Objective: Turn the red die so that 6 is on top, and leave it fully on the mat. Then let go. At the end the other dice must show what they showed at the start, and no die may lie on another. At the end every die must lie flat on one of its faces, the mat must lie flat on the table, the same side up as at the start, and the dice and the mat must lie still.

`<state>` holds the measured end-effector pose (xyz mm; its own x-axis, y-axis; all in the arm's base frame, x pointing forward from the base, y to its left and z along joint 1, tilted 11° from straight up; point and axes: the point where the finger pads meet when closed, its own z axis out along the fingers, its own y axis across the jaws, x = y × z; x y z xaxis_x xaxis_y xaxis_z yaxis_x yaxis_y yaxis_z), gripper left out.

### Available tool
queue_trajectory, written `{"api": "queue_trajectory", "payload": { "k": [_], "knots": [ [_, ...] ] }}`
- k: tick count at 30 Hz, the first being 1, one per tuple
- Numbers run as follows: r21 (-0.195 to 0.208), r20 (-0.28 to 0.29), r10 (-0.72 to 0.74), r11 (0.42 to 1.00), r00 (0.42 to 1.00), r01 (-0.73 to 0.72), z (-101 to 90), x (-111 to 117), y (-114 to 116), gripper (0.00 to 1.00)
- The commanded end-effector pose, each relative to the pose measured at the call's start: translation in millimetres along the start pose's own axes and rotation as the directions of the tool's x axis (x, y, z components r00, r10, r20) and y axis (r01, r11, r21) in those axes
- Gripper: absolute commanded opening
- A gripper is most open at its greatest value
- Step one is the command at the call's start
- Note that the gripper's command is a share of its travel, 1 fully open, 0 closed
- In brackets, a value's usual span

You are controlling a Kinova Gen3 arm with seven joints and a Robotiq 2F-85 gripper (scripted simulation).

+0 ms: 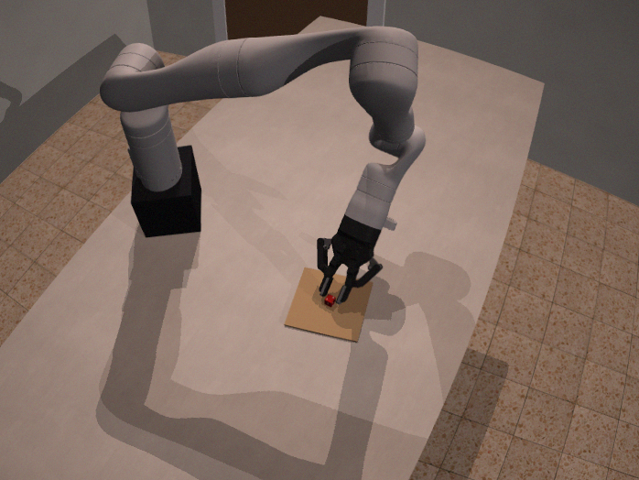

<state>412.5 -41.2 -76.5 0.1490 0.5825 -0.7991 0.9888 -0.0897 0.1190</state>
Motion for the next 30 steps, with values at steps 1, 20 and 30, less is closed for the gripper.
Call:
{"api": "queue_trajectory", "payload": {
  "k": [1, 20, 30],
  "knots": [
    [-0.001, 0.0, 0.001, 1.0, 1.0, -0.001, -0.6, -0.3, 0.6, 0.31],
    [-0.001, 0.0, 0.001, 1.0, 1.0, -0.001, -0.6, -0.3, 0.6, 0.11],
    [-0.001, 0.0, 0.001, 1.0, 1.0, -0.001, -0.6, -0.3, 0.6, 0.11]
  ]
}}
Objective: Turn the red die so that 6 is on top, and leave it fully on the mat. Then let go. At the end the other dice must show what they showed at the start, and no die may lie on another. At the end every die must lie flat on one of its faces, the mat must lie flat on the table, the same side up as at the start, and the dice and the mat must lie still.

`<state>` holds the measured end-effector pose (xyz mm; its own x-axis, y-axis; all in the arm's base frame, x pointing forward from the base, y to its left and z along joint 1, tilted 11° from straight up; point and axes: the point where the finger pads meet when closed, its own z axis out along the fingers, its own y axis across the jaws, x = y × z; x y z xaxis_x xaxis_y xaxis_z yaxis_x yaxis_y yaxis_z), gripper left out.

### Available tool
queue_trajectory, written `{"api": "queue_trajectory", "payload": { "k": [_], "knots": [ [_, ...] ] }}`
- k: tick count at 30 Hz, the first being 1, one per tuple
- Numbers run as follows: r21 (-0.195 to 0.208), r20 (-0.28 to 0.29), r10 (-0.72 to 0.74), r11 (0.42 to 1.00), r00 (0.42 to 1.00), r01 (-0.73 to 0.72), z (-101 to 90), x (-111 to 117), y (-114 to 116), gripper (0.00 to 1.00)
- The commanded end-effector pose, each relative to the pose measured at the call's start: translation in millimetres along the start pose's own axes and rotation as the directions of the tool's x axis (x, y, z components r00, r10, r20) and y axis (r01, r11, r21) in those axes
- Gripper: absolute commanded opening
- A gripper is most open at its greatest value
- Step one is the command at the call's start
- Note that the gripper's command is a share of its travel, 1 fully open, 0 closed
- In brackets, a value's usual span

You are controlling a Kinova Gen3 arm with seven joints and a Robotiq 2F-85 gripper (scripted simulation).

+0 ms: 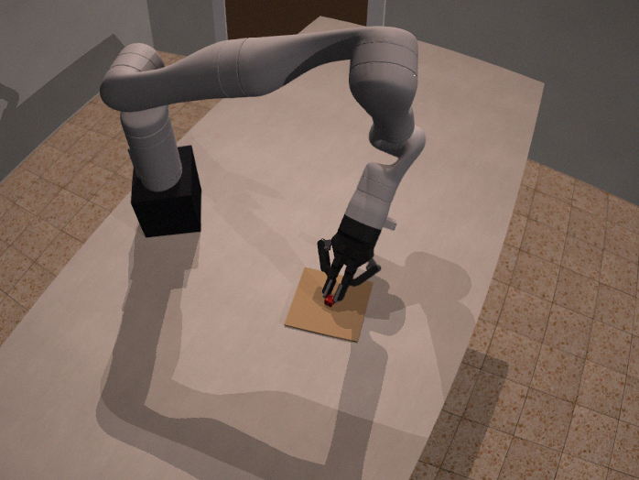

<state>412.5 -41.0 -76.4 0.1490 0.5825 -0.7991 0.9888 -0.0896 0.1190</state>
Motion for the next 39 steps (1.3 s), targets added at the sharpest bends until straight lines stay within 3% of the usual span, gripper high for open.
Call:
{"api": "queue_trajectory", "payload": {
  "k": [1, 12, 31, 39],
  "knots": [
    [-0.001, 0.0, 0.001, 1.0, 1.0, -0.001, -0.5, -0.3, 0.6, 0.11],
    [-0.001, 0.0, 0.001, 1.0, 1.0, -0.001, -3.3, -3.1, 0.6, 0.11],
    [-0.001, 0.0, 0.001, 1.0, 1.0, -0.001, -45.6, -45.5, 0.5, 0.11],
    [-0.001, 0.0, 0.001, 1.0, 1.0, -0.001, -49.9, -49.8, 0.5, 0.11]
  ]
}}
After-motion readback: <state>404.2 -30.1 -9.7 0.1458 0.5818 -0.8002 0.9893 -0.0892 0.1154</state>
